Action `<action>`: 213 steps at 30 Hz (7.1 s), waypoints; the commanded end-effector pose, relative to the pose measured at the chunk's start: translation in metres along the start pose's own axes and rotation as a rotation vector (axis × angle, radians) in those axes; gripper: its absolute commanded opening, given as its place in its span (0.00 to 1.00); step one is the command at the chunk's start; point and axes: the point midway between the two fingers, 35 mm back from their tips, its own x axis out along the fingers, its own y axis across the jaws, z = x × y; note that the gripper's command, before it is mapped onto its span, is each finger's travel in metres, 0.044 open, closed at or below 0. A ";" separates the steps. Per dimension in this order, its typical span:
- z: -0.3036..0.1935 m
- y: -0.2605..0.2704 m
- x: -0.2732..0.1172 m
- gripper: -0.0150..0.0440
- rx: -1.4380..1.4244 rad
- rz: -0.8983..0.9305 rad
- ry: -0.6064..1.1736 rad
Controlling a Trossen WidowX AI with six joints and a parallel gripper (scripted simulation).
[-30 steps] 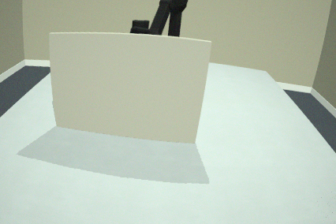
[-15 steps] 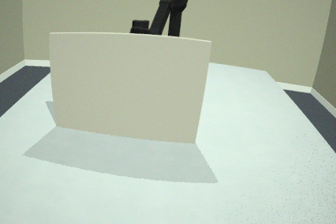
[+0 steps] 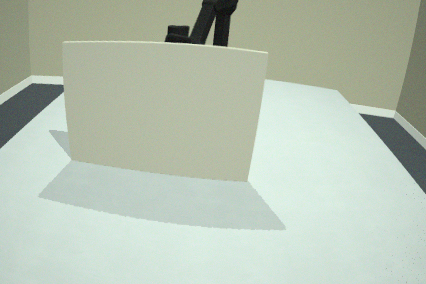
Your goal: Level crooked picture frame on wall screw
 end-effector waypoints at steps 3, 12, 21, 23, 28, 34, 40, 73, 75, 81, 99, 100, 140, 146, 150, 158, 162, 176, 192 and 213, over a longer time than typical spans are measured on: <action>0.000 0.002 0.000 0.25 0.004 -0.001 -0.004; 0.000 0.005 0.000 0.25 0.004 -0.001 -0.004; 0.000 0.008 0.000 0.25 0.004 -0.001 -0.004; 0.000 0.008 0.000 0.25 0.004 -0.001 -0.004; 0.000 0.010 0.000 0.25 0.004 -0.001 -0.004; 0.000 0.012 0.000 0.25 0.004 -0.001 -0.004; 0.000 0.014 0.000 0.25 0.004 -0.001 -0.004; 0.002 0.014 0.000 0.25 0.004 -0.001 -0.004; 0.002 0.014 0.000 0.25 0.004 -0.001 -0.004; 0.003 0.014 0.000 0.25 0.004 -0.001 -0.004; 0.008 0.014 0.000 0.25 0.004 -0.001 -0.004; 0.008 0.014 0.000 0.25 0.004 -0.001 -0.004; 0.008 0.002 0.000 0.25 0.006 -0.009 -0.007; 0.008 0.001 0.000 0.25 0.012 -0.011 -0.006; 0.008 0.001 0.000 0.25 0.012 -0.011 -0.006; 0.008 0.002 0.000 0.25 0.091 -0.011 -0.005; 0.008 0.002 0.000 0.25 0.107 -0.011 -0.005; 0.008 0.003 0.000 0.34 0.150 -0.010 -0.007; 0.014 0.002 -0.052 0.69 0.077 -0.010 -0.004; 0.022 0.026 -0.173 0.69 -0.003 -0.024 -0.012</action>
